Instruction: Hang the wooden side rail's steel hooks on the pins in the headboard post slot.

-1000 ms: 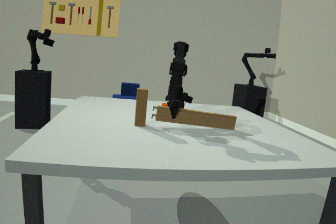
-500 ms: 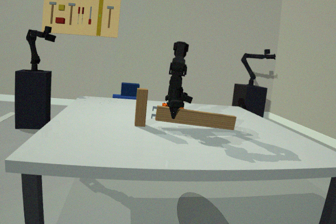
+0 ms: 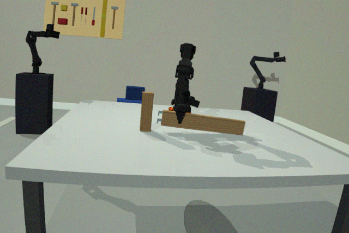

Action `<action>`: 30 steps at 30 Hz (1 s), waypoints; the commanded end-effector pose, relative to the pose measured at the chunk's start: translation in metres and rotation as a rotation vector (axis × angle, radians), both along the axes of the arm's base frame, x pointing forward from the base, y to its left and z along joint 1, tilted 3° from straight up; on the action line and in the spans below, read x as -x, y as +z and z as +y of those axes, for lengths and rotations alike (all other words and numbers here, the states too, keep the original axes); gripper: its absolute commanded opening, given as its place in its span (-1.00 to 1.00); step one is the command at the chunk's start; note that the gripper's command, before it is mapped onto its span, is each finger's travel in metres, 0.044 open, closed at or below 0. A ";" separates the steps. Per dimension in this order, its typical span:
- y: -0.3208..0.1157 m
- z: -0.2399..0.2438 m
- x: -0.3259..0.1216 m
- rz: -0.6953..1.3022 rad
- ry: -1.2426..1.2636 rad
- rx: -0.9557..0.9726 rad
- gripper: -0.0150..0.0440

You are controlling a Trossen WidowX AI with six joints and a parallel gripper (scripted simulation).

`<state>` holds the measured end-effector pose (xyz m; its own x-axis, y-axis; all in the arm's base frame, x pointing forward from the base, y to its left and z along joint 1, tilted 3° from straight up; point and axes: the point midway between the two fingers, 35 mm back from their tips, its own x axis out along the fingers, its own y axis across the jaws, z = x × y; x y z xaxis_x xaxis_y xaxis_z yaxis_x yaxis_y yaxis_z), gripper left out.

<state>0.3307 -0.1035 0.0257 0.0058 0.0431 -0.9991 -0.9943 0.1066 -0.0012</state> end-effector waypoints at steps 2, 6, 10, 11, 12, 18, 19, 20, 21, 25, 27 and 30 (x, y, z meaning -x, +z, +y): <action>0.002 -0.002 0.000 -0.003 0.001 0.005 -0.49; 0.002 -0.003 0.000 -0.003 0.001 0.005 -0.49; 0.002 -0.003 0.000 -0.003 0.001 0.005 -0.49; 0.002 -0.003 0.000 -0.003 0.001 0.005 -0.49; 0.002 -0.003 0.000 -0.003 0.001 0.005 -0.49; 0.003 -0.004 0.000 -0.003 0.001 0.005 -0.49; 0.003 -0.004 0.000 -0.003 0.001 0.005 -0.49; 0.003 -0.004 0.000 -0.003 0.001 0.005 -0.49; 0.003 -0.004 0.000 -0.003 0.001 0.005 -0.49; 0.002 -0.005 -0.001 -0.003 0.001 0.005 -0.49; 0.002 -0.005 -0.001 -0.003 0.001 0.005 -0.49; 0.002 -0.005 0.000 -0.003 0.001 0.005 -0.49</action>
<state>0.3305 -0.1070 0.0266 0.0053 0.0405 -0.9992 -0.9943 0.1062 -0.0009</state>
